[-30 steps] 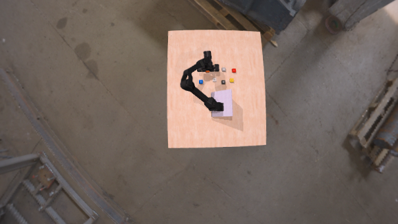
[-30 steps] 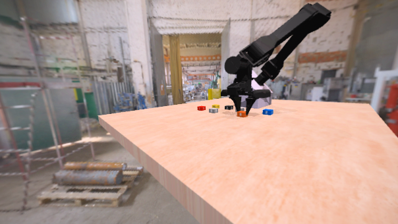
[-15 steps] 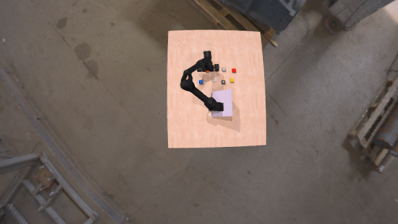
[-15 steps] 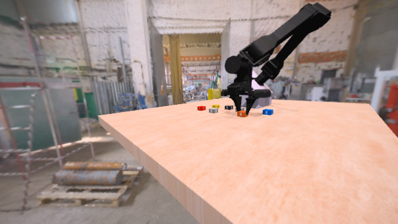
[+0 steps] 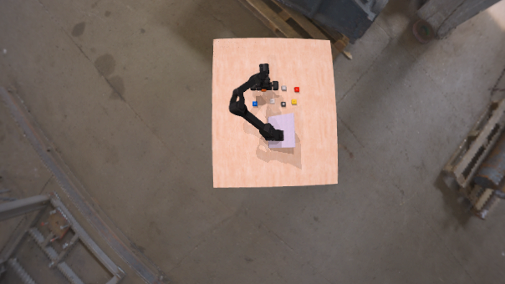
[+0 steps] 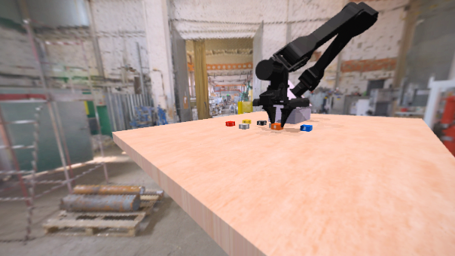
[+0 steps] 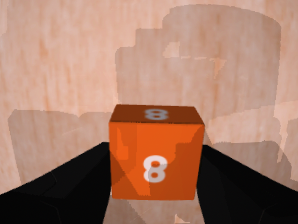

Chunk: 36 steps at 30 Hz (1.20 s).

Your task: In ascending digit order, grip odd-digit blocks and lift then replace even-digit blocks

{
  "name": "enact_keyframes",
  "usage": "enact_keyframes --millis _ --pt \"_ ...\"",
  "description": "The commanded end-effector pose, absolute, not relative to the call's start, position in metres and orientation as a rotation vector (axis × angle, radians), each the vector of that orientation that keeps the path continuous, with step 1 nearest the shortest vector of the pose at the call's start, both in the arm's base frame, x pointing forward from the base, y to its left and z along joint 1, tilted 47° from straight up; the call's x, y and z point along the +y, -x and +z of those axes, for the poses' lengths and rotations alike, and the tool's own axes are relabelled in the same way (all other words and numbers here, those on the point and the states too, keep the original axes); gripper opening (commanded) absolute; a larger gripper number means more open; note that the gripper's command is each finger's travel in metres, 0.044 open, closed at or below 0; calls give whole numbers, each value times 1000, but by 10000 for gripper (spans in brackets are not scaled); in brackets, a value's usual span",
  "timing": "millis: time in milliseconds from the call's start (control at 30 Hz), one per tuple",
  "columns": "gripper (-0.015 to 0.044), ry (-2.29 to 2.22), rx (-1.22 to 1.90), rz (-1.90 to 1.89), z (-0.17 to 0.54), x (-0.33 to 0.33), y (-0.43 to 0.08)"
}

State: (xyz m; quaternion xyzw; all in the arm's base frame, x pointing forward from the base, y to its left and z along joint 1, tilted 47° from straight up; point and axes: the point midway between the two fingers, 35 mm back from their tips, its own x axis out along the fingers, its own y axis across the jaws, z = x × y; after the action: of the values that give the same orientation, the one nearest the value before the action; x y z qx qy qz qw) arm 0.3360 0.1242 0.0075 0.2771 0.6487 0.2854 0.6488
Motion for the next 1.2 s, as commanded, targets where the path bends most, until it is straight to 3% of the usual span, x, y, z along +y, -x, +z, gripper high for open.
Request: enact_keyframes --millis 0,1033,1167 --pt "120 -628 1471 655 9 124 -337" --pt "120 -629 1471 656 -1 135 -336" --pt "225 -629 1471 656 -1 135 -336"
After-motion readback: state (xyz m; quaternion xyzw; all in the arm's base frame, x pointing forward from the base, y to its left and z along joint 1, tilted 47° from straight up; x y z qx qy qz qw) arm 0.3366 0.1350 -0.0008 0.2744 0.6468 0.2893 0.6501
